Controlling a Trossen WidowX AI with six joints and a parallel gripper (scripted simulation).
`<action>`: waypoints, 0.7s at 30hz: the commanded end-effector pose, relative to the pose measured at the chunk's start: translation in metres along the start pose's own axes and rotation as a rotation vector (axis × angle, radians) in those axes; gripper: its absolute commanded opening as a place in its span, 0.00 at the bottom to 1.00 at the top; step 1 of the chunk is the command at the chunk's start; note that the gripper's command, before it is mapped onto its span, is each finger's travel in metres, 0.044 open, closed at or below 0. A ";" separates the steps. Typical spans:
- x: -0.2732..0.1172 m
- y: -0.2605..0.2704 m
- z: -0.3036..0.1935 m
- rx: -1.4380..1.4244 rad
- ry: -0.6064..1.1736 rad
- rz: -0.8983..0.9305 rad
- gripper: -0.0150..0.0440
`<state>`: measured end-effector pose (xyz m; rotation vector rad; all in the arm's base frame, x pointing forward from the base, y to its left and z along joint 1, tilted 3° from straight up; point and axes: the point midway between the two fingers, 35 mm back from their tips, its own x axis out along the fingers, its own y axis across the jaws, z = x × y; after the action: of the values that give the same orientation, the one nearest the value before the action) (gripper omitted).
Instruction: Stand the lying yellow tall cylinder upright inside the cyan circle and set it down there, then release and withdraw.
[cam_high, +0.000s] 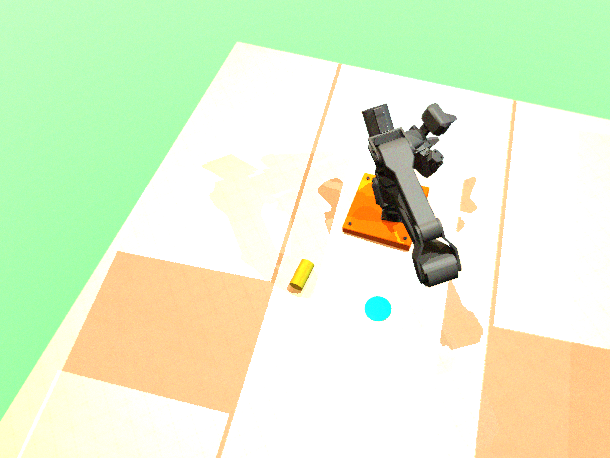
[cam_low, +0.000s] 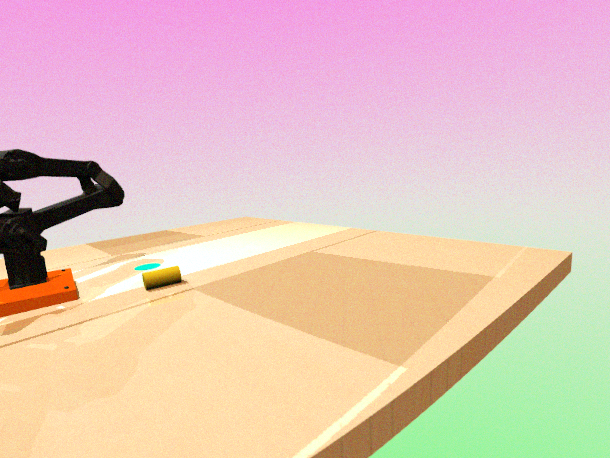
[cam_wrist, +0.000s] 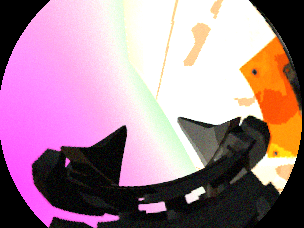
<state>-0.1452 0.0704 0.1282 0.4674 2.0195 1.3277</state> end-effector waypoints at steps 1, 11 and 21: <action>0.000 -0.001 -0.002 -0.007 0.008 -0.006 0.89; -0.034 -0.016 -0.065 -0.597 0.351 -0.173 0.78; -0.093 -0.036 -0.112 -1.263 0.750 -0.176 0.78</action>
<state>-0.1620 -0.0526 0.1522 -0.6612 1.3926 2.3093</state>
